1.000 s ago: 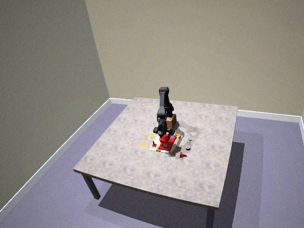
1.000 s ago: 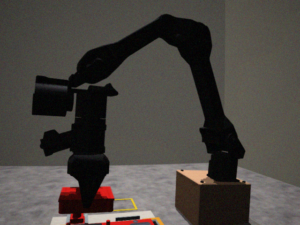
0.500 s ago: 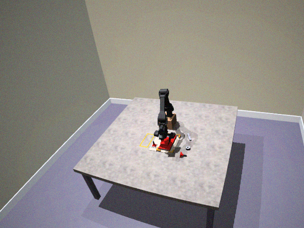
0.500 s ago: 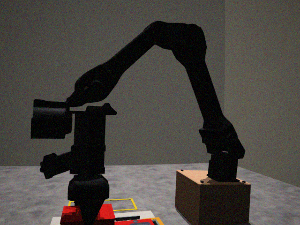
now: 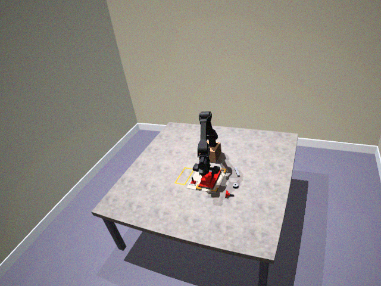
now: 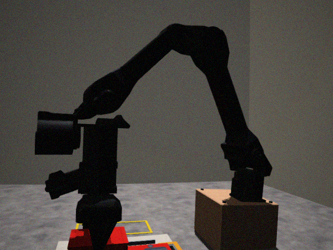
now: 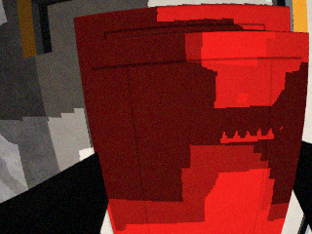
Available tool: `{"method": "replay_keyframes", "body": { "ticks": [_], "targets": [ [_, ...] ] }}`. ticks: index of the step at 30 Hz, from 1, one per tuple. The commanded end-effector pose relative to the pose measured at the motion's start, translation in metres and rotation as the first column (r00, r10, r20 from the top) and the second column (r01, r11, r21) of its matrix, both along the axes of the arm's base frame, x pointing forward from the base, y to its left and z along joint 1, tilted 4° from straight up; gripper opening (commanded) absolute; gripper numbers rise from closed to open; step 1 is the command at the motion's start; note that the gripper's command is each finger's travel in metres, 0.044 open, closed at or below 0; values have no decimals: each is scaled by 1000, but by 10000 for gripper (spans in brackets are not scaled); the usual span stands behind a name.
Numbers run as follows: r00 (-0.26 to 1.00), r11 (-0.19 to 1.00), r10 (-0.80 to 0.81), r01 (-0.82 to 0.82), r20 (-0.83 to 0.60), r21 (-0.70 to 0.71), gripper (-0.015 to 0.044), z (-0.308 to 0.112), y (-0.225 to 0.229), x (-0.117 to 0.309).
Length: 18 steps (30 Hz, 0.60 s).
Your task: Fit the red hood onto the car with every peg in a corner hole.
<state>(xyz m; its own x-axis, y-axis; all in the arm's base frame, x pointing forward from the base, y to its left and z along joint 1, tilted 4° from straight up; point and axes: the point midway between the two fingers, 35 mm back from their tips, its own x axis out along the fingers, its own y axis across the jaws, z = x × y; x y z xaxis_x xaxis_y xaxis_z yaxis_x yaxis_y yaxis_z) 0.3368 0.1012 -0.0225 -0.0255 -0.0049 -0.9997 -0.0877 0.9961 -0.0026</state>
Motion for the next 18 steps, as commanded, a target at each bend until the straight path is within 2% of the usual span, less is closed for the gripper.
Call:
{"method": "replay_keyframes", "body": {
  "ticks": [1,18],
  "targets": [
    [1000,1000,-4,4,1,3,0,0,0,0],
    [1000,1000,-4,4,1,3,0,-4,0,0]
  ]
}}
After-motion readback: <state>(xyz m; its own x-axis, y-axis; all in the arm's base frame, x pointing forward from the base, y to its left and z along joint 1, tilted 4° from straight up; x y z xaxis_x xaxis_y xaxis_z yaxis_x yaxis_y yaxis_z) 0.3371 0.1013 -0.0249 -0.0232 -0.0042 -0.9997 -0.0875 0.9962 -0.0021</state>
